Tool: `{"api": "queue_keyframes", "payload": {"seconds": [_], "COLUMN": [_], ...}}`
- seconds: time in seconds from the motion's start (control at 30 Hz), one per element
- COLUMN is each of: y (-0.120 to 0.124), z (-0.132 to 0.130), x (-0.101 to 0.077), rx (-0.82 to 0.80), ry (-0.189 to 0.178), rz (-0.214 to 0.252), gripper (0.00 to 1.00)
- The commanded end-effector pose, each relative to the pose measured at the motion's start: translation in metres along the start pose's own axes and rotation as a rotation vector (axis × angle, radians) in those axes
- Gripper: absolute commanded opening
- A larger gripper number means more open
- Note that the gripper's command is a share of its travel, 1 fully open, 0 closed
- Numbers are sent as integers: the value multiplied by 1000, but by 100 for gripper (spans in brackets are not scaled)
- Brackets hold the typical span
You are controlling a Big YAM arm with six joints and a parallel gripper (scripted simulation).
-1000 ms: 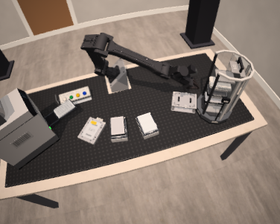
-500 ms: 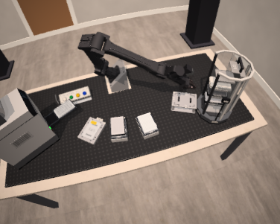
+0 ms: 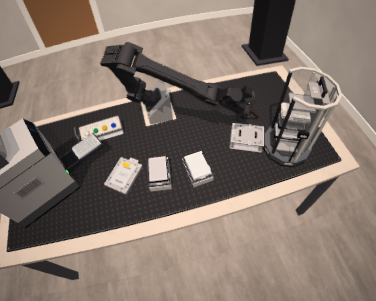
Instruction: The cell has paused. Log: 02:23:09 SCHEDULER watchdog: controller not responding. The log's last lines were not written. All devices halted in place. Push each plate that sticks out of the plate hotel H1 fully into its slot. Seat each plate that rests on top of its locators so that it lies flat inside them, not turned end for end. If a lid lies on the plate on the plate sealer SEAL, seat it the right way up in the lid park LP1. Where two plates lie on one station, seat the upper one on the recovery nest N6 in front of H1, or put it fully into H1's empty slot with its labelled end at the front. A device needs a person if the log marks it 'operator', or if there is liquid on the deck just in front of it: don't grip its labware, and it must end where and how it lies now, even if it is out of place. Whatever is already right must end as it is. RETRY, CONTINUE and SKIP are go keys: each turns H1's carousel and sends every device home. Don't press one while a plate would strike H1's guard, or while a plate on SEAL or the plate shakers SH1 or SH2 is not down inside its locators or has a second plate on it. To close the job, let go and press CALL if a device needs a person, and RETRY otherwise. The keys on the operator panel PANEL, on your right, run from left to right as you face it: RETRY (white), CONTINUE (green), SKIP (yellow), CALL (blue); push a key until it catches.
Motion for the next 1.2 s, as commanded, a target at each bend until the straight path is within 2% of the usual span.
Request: {"api": "queue_keyframes", "payload": {"seconds": [0.0, 0.2, 0.23, 0.3, 0.6, 0.63, 0.7, 1.17], "y": [-7, -4, 6, -1, 7, 7, 22, 23], "z": [-13, -14, -11, -14, -15, -15, -10, -10], "x": [-11, -16, -12, -20, -32, -32, -23, -23], "rx": [12, 11, 11, 11, 11, 12, 9, 9], "ry": [13, 13, 8, 13, 12, 12, 4, 4], "rz": [-33, -32, -12, -32, -28, -27, 5, 5], "gripper": [0, 0, 0, 0, 0, 0, 0, 0]}}
Point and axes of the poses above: the point where the finger pads meet when closed, its own x axis out along the fingers, its own z axis across the jaws, y = z × x, the point moved 1 cm from there along -x, back along the fingers, and after that the axes turned 13 degrees about x, right-handed, at the moved point
